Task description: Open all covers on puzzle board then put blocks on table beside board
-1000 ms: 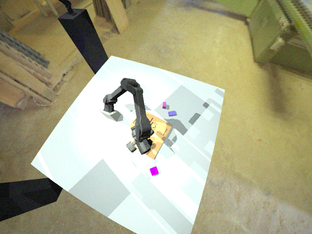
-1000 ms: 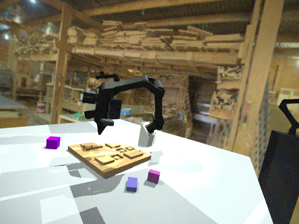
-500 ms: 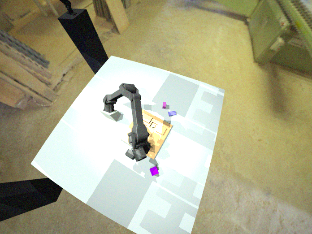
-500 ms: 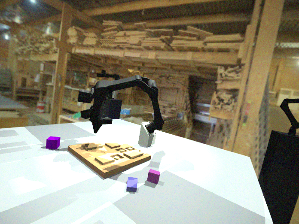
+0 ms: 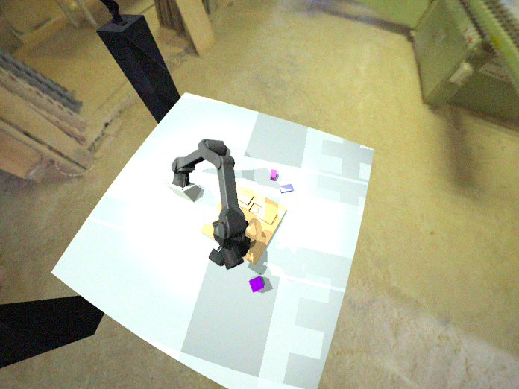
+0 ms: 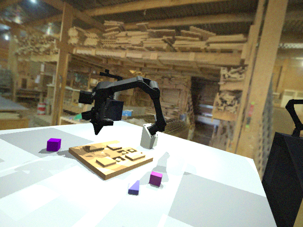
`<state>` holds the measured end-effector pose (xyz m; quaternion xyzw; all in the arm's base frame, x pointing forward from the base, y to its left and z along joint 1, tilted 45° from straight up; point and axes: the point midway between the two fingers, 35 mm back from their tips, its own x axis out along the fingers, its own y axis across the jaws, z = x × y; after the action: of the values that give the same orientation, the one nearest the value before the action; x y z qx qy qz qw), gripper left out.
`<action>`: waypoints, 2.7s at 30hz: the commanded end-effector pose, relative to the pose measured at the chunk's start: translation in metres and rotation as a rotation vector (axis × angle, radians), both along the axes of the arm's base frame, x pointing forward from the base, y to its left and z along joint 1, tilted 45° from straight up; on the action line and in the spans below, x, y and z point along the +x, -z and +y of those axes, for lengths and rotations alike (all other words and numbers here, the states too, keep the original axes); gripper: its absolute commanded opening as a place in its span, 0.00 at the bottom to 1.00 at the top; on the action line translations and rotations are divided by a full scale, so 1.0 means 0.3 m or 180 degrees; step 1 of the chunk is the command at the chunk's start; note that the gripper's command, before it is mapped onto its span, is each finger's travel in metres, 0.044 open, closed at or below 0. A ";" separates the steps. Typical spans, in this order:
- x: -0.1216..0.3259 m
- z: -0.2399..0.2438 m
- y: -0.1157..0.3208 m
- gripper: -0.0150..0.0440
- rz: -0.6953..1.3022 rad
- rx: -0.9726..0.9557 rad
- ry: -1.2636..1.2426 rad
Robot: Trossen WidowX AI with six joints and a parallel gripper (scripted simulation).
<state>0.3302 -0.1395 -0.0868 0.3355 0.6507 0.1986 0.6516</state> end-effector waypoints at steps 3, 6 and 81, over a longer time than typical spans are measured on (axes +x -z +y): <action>-0.001 -0.002 0.001 0.25 -0.0006 -0.0008 -0.0019; -0.001 -0.002 0.001 0.25 -0.0006 -0.0008 -0.0019; 0.010 0.147 0.129 0.25 -0.0008 0.0000 -0.0019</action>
<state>0.3346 -0.0999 -0.1279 0.3299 0.6503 0.2012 0.6540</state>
